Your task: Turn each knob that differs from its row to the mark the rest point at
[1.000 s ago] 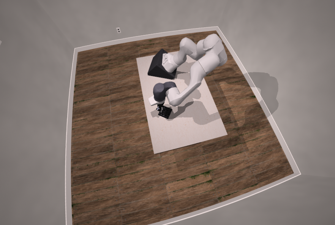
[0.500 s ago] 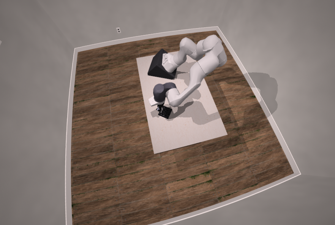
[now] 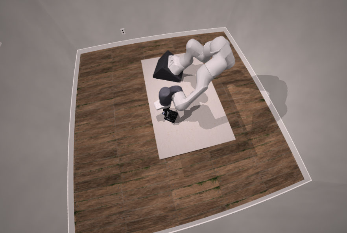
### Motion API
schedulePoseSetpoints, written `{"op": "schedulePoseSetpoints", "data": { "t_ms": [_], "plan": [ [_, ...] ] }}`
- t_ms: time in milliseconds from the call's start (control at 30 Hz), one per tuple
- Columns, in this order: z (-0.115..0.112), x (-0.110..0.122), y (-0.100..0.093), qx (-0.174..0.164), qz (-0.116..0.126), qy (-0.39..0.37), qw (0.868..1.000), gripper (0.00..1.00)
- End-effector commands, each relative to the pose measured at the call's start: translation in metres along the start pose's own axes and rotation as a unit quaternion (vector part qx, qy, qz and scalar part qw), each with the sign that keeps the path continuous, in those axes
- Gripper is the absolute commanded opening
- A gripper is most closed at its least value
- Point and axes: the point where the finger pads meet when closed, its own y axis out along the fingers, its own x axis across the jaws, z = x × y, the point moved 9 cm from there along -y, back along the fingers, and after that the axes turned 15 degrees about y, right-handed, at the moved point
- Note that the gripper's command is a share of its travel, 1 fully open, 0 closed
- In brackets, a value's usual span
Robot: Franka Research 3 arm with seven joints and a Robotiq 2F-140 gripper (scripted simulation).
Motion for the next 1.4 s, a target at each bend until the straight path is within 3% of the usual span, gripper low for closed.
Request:
{"op": "schedulePoseSetpoints", "data": {
  "t_ms": [0,800,833,1367],
  "plan": [
    [-0.0005,-0.0013,0.0006,0.000,0.002,-0.003,1.000,0.12],
    [-0.0005,-0.0013,0.0006,0.000,0.002,-0.003,1.000,0.12],
    [-0.0005,-0.0013,0.0006,0.000,0.002,-0.003,1.000,0.05],
    [-0.0005,-0.0013,0.0006,0.000,0.002,-0.003,1.000,0.05]
  ]
}}
